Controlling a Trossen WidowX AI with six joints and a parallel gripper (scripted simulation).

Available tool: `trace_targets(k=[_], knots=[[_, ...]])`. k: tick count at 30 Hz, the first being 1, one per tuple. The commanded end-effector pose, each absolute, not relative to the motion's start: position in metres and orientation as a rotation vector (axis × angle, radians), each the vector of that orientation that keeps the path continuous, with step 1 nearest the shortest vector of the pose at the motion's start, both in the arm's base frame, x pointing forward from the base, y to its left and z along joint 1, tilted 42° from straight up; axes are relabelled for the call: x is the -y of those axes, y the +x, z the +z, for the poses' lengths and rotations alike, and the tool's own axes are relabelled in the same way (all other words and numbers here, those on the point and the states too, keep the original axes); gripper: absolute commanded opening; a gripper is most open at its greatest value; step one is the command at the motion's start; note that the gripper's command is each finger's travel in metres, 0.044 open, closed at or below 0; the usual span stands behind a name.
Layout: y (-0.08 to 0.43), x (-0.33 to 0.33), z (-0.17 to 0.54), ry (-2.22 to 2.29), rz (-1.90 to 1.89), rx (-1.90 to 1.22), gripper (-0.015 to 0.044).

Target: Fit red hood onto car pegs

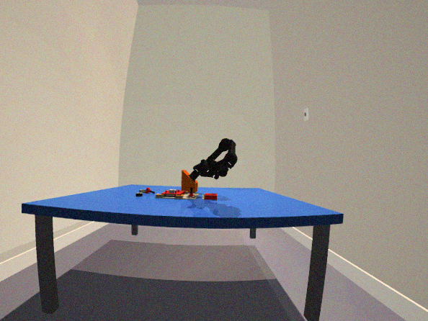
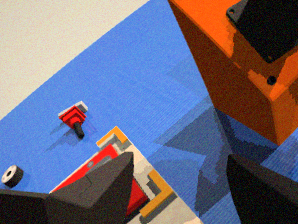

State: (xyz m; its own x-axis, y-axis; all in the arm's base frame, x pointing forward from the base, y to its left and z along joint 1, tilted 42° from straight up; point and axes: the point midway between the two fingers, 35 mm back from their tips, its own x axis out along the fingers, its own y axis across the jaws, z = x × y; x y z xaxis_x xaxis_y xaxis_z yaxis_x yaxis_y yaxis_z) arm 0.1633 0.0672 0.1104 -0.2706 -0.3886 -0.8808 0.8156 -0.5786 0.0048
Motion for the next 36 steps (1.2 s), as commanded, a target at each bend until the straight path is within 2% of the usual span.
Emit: trace_targets(k=[1, 8, 9, 15, 21, 24, 36], knots=[[0.164, -0.068, 0.110, 1.155, -1.928, -0.608, 0.0246], [0.185, -0.094, 0.101, 1.044, -1.658, -1.166, 0.0430], [0.189, -0.098, 0.100, 1.029, -1.596, -1.244, 0.0440], [0.217, -0.120, 0.098, 0.943, -1.132, -1.623, 0.0440], [0.249, -0.138, 0.102, 0.845, -0.562, -1.812, 0.0440], [0.267, -0.144, 0.106, 0.805, -0.293, -1.827, 0.0440], [0.313, -0.154, 0.121, 0.617, 0.390, -1.665, 0.0440]])
